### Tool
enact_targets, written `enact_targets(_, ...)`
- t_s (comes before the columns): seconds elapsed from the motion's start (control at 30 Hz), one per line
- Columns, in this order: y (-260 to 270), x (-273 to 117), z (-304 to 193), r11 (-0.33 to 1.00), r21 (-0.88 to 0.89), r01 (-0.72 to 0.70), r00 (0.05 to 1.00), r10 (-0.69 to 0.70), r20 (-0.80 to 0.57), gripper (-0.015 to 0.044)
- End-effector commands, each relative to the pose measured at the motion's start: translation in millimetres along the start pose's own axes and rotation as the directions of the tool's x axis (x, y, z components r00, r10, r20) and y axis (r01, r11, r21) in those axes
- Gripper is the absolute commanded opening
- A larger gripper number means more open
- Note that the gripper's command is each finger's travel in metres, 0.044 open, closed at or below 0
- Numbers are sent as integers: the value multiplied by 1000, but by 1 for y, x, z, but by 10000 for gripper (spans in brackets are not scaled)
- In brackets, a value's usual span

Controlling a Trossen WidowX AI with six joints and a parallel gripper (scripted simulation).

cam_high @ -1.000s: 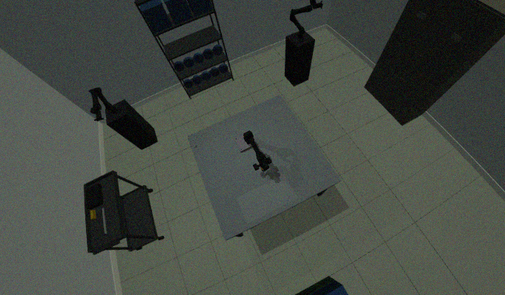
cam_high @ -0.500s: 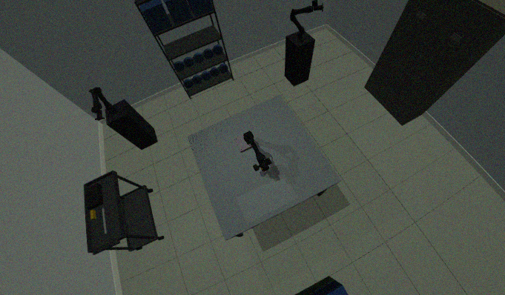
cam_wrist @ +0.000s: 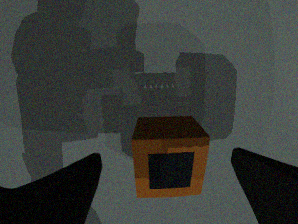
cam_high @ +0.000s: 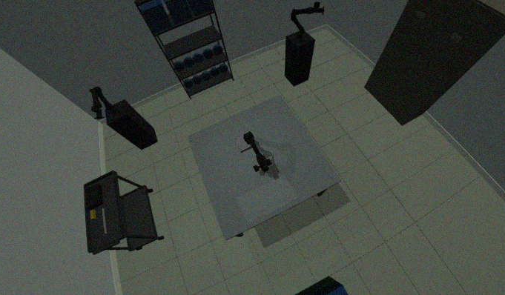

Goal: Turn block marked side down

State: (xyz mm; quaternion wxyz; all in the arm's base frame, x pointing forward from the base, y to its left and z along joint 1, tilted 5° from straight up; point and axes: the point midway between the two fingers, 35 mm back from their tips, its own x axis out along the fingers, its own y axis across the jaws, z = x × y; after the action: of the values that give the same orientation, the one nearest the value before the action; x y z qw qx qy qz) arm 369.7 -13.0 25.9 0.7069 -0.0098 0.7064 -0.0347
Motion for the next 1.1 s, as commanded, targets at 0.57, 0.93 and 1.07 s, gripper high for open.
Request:
enact_targets(0.57,0,6,-2,1000,-4,1,1000,-1,-11,111)
enact_targets(0.93,0,-13,-1,1000,-4,1,1000,-1,-11,0)
enact_targets(1.07,0,-25,-1,1000,-4,1,1000,-1,-11,0)
